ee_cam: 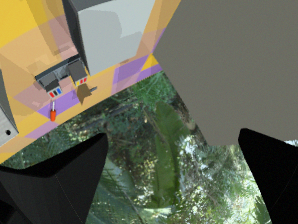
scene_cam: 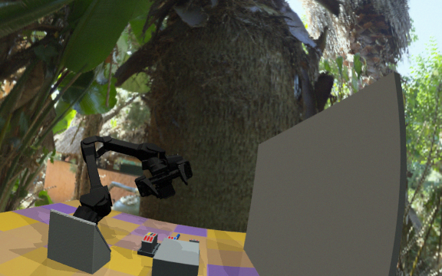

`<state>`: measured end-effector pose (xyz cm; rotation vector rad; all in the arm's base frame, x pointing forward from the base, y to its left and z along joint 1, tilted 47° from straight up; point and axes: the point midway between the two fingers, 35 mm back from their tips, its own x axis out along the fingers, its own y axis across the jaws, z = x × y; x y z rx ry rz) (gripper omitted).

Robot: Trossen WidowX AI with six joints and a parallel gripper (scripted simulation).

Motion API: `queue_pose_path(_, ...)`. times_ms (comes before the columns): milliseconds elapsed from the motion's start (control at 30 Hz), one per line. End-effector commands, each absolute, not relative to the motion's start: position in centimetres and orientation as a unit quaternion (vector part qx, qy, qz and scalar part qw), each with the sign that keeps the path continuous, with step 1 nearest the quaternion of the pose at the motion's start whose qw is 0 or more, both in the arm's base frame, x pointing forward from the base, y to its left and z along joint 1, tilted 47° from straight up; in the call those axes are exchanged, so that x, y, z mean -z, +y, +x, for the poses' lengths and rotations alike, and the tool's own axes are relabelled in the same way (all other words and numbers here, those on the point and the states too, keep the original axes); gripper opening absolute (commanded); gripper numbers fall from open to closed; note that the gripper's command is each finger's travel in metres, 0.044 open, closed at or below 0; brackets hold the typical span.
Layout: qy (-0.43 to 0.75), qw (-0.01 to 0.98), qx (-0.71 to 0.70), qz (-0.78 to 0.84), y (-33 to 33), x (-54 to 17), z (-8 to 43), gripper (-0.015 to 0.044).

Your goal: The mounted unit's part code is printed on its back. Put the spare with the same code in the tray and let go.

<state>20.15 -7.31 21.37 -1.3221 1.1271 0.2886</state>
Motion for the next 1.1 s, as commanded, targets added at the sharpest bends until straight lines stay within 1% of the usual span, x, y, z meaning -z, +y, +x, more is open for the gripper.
queue_pose_path(0, 0.532, 0.675, -0.164, -0.484, -7.5, -20.8, 22.3, 0.044)
queue_pose_path(200, 0.584, 0.723, -0.203, -0.309, -8.6, -19.2, 25.8, 0.044)
queue_pose_path(400, 0.615, 0.75, -0.216, -0.11, -10.7, -16.9, 28.9, 0.044)
queue_pose_path(567, 0.62, 0.753, -0.212, 0.067, -13.3, -14.6, 31.2, 0.044)
queue_pose_path(767, 0.601, 0.727, -0.201, 0.264, -16.5, -12.2, 33.3, 0.044)
queue_pose_path(833, 0.597, 0.723, -0.199, 0.285, -16.9, -11.9, 33.5, 0.044)
queue_pose_path(1067, 0.597, 0.723, -0.199, 0.285, -16.9, -11.9, 33.5, 0.044)
